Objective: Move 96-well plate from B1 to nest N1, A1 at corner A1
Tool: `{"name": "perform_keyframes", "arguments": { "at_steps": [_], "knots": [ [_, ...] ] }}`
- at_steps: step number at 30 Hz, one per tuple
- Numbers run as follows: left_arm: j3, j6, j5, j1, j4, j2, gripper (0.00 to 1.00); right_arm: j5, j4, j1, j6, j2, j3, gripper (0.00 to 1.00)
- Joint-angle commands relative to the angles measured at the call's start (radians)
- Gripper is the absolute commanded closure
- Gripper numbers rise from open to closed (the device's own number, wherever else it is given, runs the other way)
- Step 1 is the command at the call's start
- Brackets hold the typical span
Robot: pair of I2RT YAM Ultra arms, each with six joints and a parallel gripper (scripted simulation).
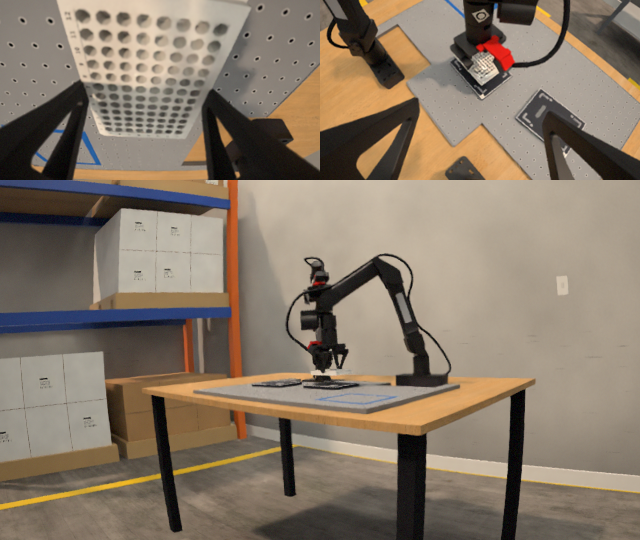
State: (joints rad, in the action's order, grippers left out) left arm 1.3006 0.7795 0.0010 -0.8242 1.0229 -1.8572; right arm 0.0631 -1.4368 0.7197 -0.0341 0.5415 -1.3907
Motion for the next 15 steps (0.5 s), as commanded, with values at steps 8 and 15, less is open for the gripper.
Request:
{"name": "perform_keyframes", "arguments": {
  "at_steps": [8, 15],
  "knots": [
    [0.009, -0.003, 0.002, 0.001, -0.038, -0.030, 0.21, 0.006, -0.015, -0.011, 0.005, -0.015, -0.025, 0.00],
    [0.010, -0.003, 0.002, 0.001, -0.038, -0.021, 0.21, 0.006, -0.015, -0.011, 0.005, -0.015, -0.025, 0.00]
  ]
}}
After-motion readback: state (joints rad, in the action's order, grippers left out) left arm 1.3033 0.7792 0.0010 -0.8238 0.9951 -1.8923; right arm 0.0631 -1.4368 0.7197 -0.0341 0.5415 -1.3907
